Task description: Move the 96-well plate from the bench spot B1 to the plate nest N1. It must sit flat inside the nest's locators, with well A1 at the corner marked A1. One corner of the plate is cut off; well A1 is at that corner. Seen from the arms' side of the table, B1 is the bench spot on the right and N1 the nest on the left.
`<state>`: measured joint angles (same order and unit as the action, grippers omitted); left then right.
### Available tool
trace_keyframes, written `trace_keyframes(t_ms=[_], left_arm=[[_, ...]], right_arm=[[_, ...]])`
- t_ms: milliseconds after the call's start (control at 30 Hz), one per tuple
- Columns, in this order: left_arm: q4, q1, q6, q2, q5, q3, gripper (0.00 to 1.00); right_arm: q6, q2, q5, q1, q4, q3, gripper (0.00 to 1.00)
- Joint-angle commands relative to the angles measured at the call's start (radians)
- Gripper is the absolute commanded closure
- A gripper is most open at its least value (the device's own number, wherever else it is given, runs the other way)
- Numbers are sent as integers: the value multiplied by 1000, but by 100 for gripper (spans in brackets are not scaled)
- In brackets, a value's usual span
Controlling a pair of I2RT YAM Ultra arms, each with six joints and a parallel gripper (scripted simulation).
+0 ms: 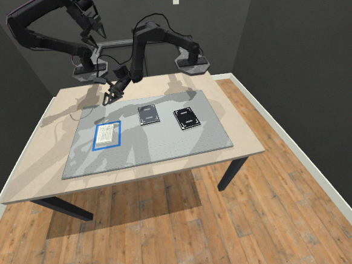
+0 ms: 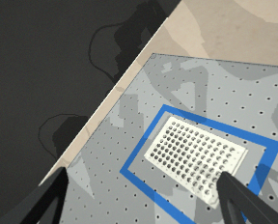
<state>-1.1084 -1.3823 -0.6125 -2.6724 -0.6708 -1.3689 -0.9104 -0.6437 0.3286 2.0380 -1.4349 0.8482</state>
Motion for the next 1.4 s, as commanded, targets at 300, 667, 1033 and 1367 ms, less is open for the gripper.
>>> trace_keyframes(t_ms=[300, 667, 1033, 1367], left_arm=[[0, -5, 4, 11, 1, -6, 0], [-3, -1, 0, 6, 0, -2, 0], [-3, -1, 0, 6, 0, -2, 0], [-3, -1, 0, 6, 0, -2, 0]], right_arm=[[2, 4, 8, 1, -5, 7, 0], [44, -15, -17, -10, 34, 17, 0], [405, -181, -82, -278, 227, 108, 0], [719, -337, -190, -631, 375, 186, 0]])
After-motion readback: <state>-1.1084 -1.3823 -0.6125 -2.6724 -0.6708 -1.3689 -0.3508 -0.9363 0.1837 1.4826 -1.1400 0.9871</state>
